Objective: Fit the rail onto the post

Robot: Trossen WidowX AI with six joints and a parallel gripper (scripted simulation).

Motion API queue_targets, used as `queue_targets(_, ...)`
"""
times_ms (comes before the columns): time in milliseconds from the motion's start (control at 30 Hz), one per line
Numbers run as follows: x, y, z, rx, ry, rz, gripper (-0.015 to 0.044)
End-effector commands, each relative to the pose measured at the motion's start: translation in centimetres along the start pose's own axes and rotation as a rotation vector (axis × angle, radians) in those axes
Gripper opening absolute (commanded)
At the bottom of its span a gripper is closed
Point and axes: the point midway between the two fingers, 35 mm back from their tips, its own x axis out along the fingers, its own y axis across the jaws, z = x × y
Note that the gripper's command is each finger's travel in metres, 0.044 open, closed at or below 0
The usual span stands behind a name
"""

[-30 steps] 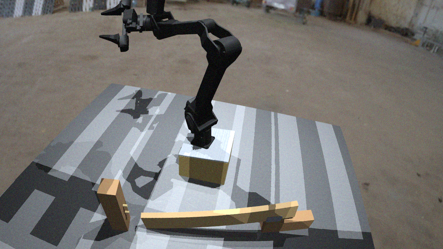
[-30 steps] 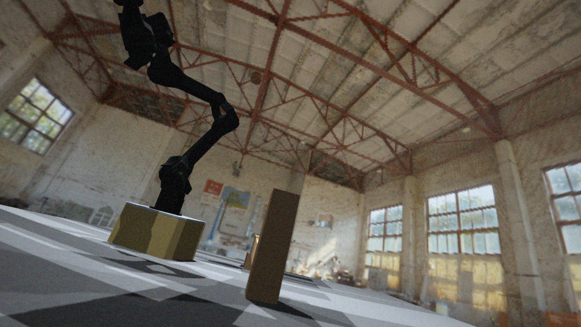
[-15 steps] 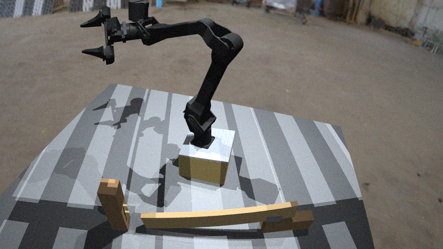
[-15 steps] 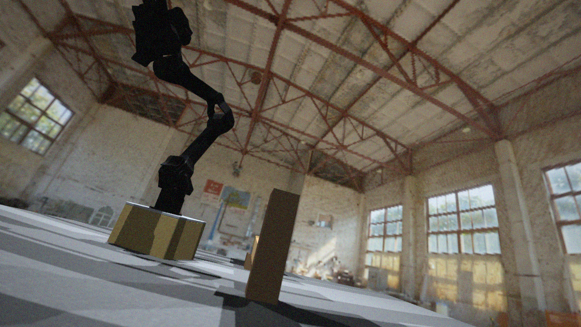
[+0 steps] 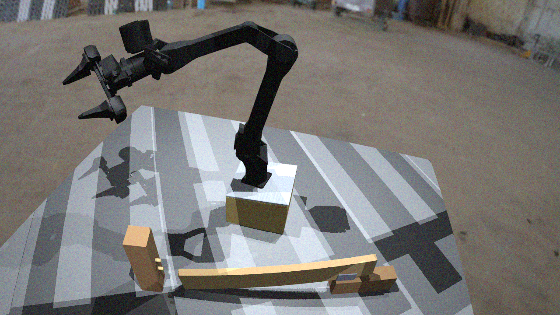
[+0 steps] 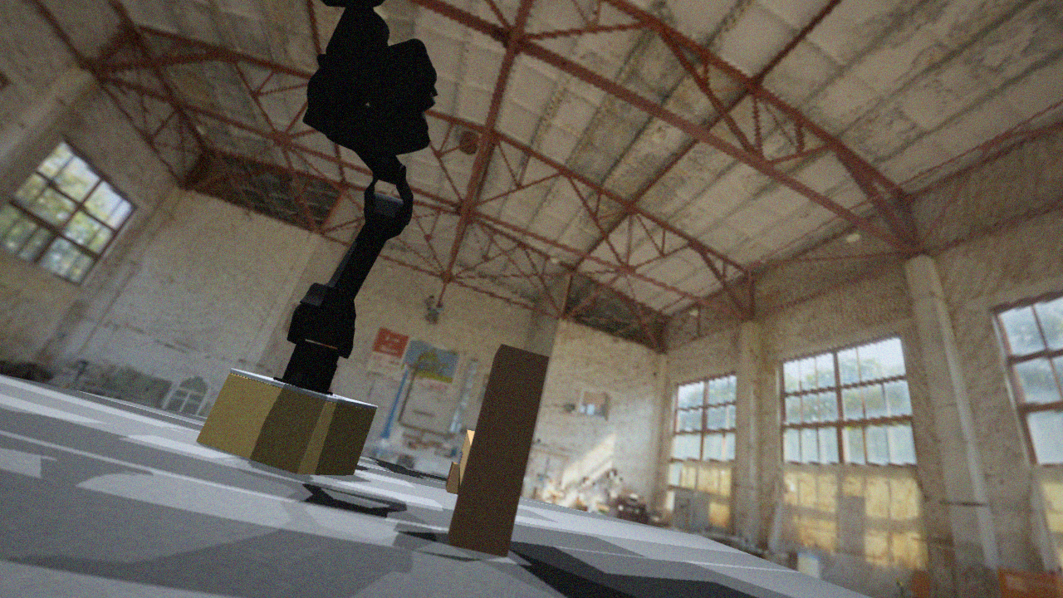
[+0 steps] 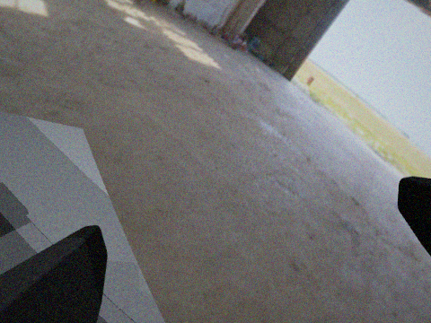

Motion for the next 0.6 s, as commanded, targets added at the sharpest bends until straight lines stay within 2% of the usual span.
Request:
queue_targets(0,2.7,4.0,1.5,-0.013,0.0,0.112,0.044)
queue_targets(300,6.1,14.3,4.7,-0.113,0.01,0.384,0.044)
queue_targets(567,6.1,24.6,7.1,-0.291,0.026,0.654,0.044)
